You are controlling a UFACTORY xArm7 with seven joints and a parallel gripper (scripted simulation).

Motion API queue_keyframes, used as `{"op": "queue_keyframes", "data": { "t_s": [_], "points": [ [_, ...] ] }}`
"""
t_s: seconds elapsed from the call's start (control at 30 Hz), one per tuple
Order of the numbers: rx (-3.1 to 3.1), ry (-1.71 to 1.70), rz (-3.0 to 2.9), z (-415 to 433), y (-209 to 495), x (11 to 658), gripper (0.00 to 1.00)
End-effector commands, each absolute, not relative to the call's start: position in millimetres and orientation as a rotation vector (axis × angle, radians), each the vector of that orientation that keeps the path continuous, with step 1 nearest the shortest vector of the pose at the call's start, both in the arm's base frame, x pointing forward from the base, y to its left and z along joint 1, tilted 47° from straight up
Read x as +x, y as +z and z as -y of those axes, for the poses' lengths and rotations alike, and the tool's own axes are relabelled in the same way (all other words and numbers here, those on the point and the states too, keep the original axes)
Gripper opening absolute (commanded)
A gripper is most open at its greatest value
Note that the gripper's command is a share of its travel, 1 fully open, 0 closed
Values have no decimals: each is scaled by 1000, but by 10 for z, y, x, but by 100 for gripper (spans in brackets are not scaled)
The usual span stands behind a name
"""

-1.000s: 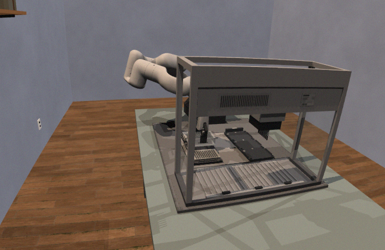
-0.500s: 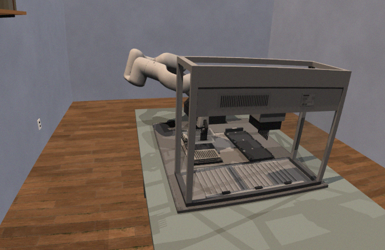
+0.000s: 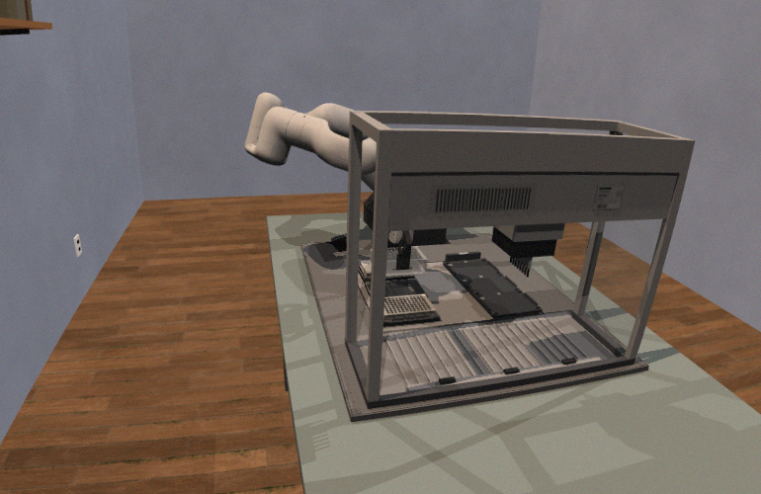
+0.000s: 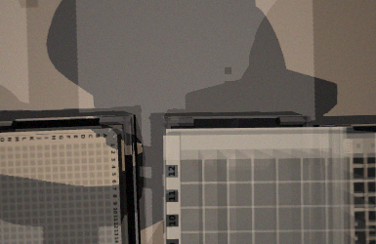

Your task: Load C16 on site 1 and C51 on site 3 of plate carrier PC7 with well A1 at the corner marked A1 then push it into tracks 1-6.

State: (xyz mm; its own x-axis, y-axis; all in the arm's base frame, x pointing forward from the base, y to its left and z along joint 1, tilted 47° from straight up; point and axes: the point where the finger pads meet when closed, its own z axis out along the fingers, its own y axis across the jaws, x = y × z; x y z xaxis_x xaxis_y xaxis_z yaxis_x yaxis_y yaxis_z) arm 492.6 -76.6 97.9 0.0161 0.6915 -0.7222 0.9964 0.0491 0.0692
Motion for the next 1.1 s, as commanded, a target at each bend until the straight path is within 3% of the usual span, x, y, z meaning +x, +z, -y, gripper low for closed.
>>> {"op": "queue_keyframes", "data": {
  "t_s": [0.0, 1.07],
  "points": [
    [1699, -652, -1736, 689, 1046, 4928, 0],
    [1699, -652, -1736, 353, 1367, 4887, 0]
  ]
}}
